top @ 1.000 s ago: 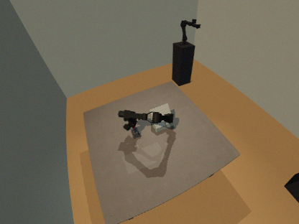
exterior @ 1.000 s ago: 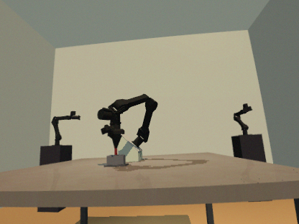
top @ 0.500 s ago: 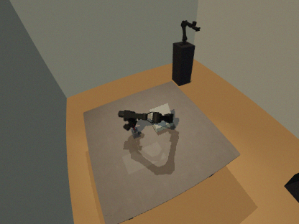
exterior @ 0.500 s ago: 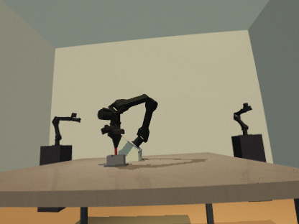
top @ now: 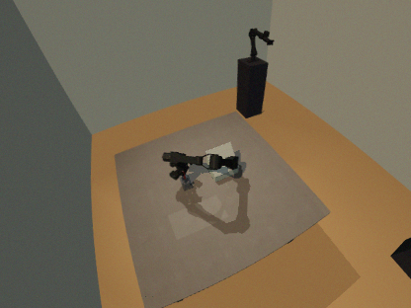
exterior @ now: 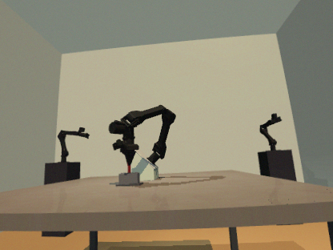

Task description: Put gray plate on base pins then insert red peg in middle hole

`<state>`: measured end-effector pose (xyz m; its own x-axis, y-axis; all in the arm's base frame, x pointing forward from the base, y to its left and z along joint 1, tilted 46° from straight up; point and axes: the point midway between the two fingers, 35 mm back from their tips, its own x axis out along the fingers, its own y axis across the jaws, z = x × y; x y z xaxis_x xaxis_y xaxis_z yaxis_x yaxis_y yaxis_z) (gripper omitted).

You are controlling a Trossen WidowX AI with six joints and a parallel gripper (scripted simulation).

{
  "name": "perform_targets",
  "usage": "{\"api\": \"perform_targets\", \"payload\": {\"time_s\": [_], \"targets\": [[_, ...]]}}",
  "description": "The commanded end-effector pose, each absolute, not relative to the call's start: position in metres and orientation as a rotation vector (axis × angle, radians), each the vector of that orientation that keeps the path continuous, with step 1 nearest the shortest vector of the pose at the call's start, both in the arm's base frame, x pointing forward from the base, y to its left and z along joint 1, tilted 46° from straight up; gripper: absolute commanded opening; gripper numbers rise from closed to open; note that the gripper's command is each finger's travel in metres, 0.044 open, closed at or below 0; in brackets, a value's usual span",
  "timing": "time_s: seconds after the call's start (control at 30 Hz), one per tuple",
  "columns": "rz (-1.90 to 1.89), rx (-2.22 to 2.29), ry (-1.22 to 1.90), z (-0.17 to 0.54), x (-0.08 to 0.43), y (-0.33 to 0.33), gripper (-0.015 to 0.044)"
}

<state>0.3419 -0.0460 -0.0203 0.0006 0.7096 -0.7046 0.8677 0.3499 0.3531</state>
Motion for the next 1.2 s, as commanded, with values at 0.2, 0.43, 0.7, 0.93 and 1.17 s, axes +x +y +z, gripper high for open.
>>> {"api": "perform_targets", "payload": {"time_s": [0.2,0.43,0.7,0.93,1.17], "targets": [[-0.231,1.405,1.750,-0.020,0.342,-0.046,0.0150],[-0.234,1.411,1.747,-0.018,0.342,-0.048,0.0150],[-0.235,1.414,1.746,-0.014,0.341,-0.051,0.0150],[-0.236,1.413,1.746,-0.010,0.341,-0.054,0.0150],[-0.236,1.413,1.747,-0.006,0.341,-0.056,0.0150]]}}
